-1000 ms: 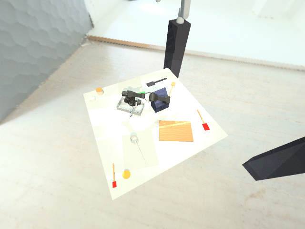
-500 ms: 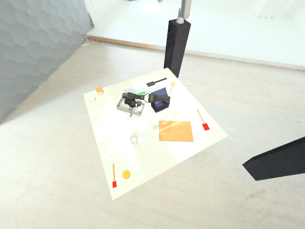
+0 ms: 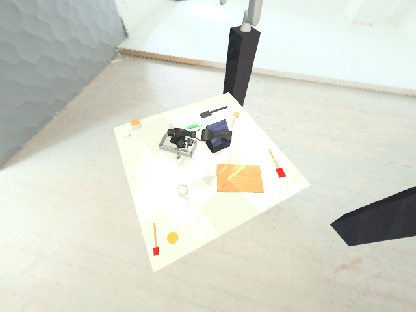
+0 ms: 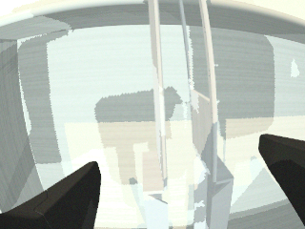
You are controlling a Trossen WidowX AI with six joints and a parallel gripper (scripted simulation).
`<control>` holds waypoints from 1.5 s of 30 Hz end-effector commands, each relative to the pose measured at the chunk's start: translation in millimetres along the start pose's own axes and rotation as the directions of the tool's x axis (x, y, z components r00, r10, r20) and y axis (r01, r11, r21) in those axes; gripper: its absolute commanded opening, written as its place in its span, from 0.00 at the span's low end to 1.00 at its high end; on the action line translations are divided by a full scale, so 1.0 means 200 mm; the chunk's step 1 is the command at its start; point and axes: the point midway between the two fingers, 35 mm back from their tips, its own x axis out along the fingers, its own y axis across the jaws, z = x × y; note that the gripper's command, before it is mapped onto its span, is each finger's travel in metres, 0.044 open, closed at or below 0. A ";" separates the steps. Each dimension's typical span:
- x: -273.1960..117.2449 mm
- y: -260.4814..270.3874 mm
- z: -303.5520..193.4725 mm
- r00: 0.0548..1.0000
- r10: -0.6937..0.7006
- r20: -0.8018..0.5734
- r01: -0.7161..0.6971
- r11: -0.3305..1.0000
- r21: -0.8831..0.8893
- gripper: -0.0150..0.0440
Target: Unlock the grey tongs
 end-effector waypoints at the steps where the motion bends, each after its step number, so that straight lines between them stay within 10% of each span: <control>1: 0.02 0.01 -0.01 1.000 0.012 0.003 -0.012 1.000 0.013 1.00; 13: 0.00 0.00 0.00 1.000 0.002 0.000 -0.002 1.000 0.001 0.51; 32: 0.00 0.00 0.00 1.000 0.002 0.000 -0.002 1.000 0.001 0.30; 37: 0.00 0.00 0.00 1.000 0.002 0.000 -0.002 1.000 0.001 0.07; 45: -0.43 -0.04 0.00 1.000 0.003 -0.005 -0.003 1.000 0.011 0.00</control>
